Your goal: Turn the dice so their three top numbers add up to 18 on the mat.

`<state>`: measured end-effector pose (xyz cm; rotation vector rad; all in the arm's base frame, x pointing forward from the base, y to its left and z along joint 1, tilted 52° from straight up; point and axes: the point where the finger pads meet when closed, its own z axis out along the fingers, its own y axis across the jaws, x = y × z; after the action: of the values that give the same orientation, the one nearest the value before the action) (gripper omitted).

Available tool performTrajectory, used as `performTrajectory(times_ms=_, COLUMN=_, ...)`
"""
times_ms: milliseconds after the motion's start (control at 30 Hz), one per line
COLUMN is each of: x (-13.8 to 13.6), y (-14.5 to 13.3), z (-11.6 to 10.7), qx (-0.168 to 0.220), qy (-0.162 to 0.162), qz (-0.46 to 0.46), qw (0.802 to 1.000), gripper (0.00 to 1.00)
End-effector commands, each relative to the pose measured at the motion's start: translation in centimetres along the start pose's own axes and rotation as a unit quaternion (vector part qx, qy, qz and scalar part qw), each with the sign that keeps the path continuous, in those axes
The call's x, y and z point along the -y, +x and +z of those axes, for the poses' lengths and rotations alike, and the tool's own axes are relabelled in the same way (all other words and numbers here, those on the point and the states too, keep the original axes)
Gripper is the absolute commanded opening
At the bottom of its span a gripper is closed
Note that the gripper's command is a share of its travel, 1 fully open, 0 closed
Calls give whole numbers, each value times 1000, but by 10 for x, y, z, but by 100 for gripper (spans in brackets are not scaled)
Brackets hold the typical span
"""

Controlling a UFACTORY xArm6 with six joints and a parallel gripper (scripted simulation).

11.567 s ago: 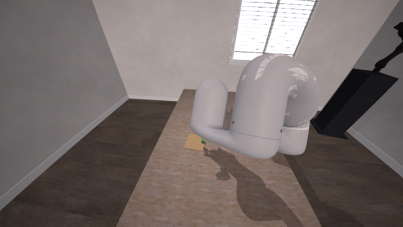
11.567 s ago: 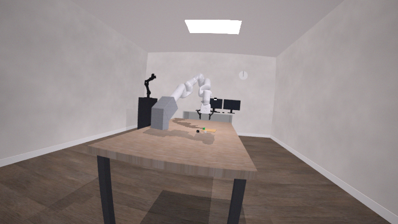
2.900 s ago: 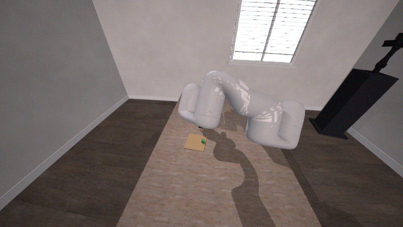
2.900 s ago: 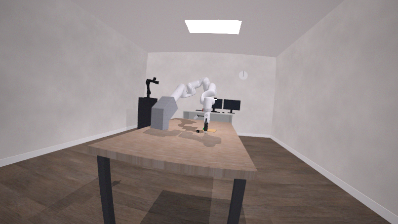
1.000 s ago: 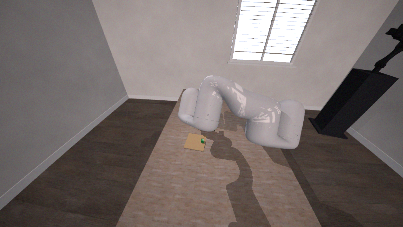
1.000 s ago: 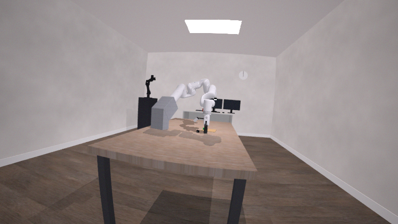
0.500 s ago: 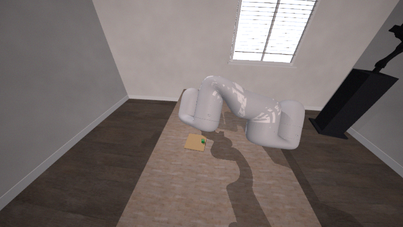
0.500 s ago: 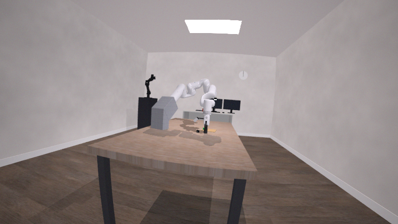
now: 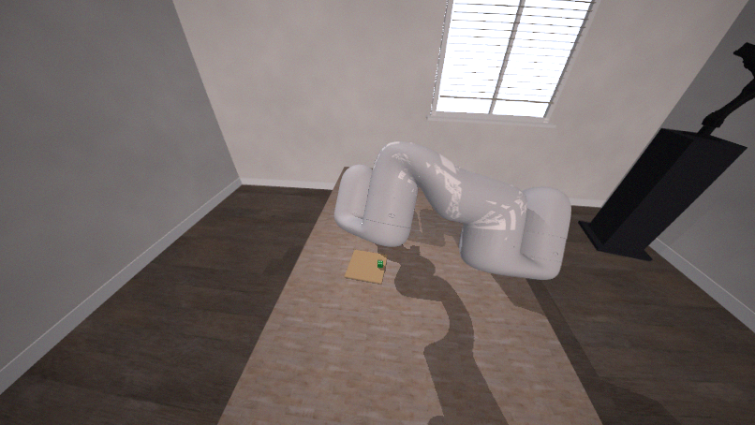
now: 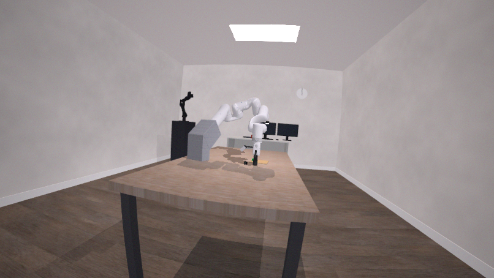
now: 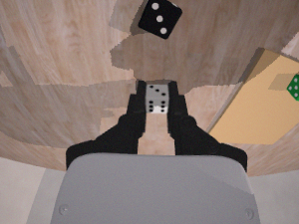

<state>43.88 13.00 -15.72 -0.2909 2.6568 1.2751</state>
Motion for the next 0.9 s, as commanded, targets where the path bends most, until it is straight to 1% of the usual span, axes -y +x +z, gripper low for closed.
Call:
performTrajectory(times_ms=0, x=0, y=-1, z=-1, qx=1, qy=1, qz=0, qw=1000, gripper=15)
performTrajectory(times_ms=200, x=0, y=-1, z=-3, qx=1, qy=1, qz=0, qw=1000, gripper=15)
performTrajectory(times_ms=300, x=0, y=-1, z=-12, qx=1, qy=1, qz=0, qw=1000, gripper=15)
performTrajectory(times_ms=400, x=0, y=-1, z=-30, qx=1, qy=1, qz=0, qw=1000, gripper=15)
performTrajectory(times_ms=467, x=0, y=-1, z=-30, qx=1, qy=1, qz=0, qw=1000, gripper=15)
performTrajectory(times_ms=700, x=0, y=-1, z=-81, qx=1, qy=1, qz=0, qw=1000, gripper=15)
performTrajectory(times_ms=800, x=0, y=-1, z=-95, qx=1, qy=1, qz=0, qw=1000, gripper=15)
performTrajectory(times_ms=867, x=0, y=-1, z=-99, qx=1, qy=1, qz=0, qw=1000, gripper=15)
